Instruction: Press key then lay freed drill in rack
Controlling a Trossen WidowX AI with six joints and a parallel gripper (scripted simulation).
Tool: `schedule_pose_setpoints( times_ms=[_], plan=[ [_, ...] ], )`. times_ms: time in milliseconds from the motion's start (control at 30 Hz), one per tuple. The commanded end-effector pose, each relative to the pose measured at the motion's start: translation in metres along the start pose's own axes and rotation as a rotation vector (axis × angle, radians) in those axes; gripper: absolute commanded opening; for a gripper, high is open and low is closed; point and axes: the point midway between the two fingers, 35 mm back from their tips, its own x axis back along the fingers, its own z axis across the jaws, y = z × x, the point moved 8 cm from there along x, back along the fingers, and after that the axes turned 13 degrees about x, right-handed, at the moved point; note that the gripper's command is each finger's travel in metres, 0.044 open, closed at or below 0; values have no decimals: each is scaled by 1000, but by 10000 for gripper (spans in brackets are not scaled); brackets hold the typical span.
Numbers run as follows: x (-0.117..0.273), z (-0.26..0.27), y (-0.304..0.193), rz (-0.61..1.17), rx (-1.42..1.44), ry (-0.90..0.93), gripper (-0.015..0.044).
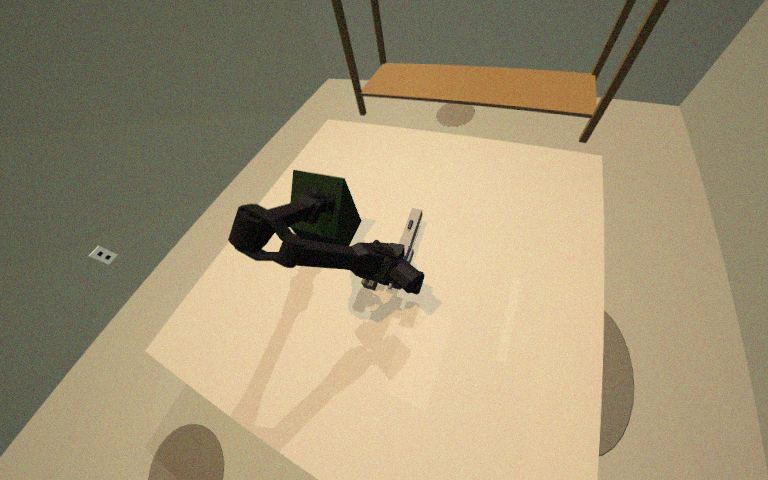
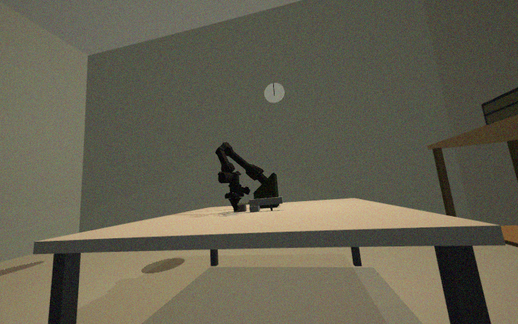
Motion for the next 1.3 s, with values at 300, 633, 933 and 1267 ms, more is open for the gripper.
schedule_pose_setpoints(
  times_ms=[300,633,933,1267],
  plan=[
    [2,2,-20,2,-1,-8,0],
    [2,6,-35,3,-1,-8,0],
    [6,8,-35,3,-1,-8,0],
    [11,9,-35,2,-1,-8,0]
  ],
)
